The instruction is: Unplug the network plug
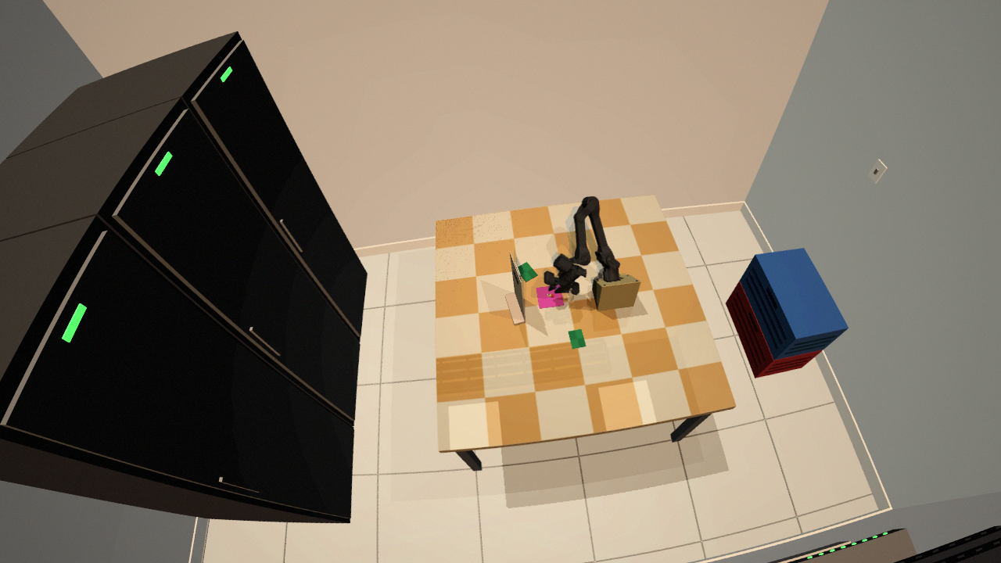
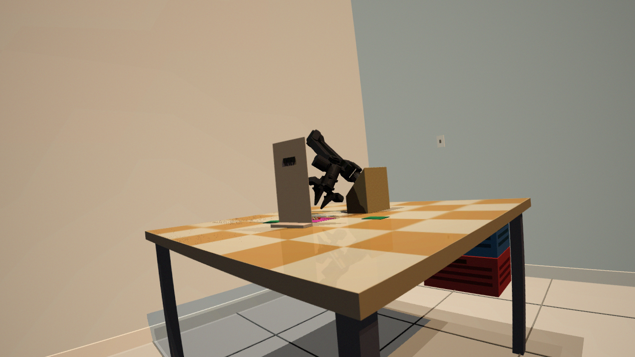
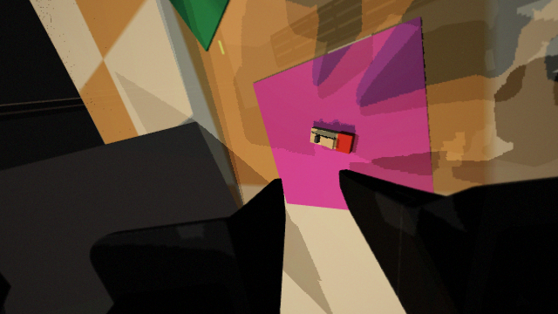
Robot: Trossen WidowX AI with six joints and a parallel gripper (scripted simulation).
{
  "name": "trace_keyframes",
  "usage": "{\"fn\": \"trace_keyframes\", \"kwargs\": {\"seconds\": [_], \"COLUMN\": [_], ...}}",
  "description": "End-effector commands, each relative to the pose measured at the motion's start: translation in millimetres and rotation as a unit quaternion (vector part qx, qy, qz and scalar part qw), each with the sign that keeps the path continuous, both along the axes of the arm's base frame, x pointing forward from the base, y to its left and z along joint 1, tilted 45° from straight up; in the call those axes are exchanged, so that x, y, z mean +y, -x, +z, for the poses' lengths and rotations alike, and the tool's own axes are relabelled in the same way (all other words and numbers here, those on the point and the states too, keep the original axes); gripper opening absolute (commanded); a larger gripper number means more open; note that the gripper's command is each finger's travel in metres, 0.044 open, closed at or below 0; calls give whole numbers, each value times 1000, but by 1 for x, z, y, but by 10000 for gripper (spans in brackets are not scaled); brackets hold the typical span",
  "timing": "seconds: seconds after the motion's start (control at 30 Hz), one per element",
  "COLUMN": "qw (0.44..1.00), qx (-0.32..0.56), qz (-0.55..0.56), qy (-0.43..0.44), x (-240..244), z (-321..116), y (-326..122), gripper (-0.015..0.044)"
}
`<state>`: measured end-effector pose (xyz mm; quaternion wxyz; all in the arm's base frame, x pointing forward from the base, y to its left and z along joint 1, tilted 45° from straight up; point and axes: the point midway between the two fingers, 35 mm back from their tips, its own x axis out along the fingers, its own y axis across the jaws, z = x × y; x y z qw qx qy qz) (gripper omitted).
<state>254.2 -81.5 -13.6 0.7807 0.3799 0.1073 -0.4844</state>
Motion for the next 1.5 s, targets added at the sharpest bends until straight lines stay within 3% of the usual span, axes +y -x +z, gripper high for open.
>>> {"fn": "trace_keyframes", "kwargs": {"seconds": [0.0,1.47], "qw": [1000,1000], "qx": [-3,-3], "qz": [-2,-3], "qy": [-1,-2], "x": [3,32], "z": [3,31], "y": [-3,-4], "gripper": [156,156]}}
